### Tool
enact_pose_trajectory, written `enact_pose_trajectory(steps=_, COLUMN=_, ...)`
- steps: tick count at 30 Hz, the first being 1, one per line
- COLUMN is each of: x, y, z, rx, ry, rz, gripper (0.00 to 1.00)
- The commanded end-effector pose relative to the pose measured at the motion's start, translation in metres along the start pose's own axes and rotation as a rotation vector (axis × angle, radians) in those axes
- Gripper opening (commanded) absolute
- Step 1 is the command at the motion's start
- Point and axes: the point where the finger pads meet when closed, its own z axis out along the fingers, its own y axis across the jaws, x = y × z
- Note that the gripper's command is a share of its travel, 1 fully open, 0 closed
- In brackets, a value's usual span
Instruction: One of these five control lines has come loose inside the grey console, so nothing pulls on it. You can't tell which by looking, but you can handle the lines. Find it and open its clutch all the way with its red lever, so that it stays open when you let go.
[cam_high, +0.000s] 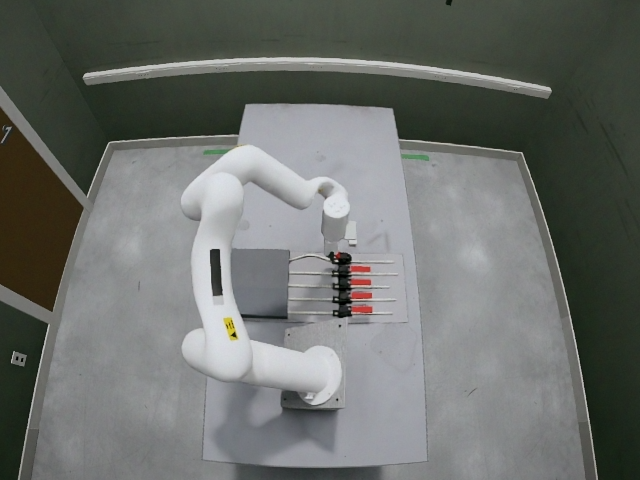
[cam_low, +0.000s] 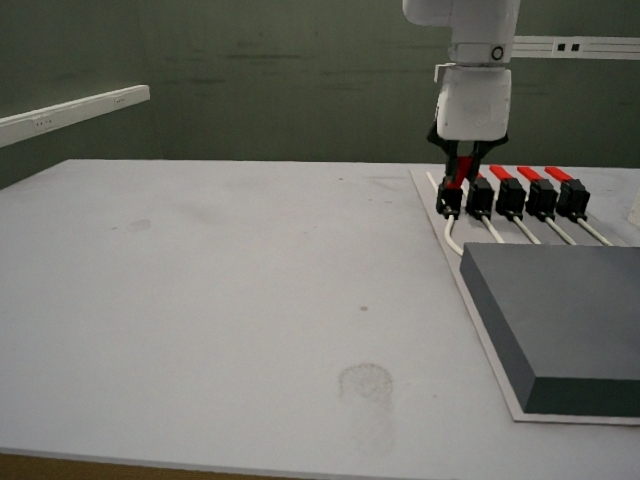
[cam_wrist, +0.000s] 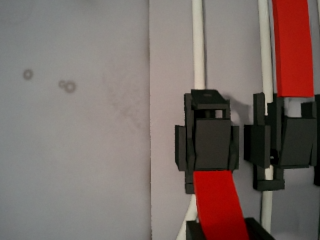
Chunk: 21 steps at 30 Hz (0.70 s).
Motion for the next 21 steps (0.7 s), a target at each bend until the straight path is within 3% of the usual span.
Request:
enact_pose_trajectory(steps=1, x=-0.001, y=0.0, z=0.001, rx=0.001, ry=0.001, rz=0.0, gripper=0.0)
enact_pose_trajectory(steps=21, x=-0.013, y=0.0, z=0.018, rx=0.001, ry=0.001, rz=0.0, gripper=0.0)
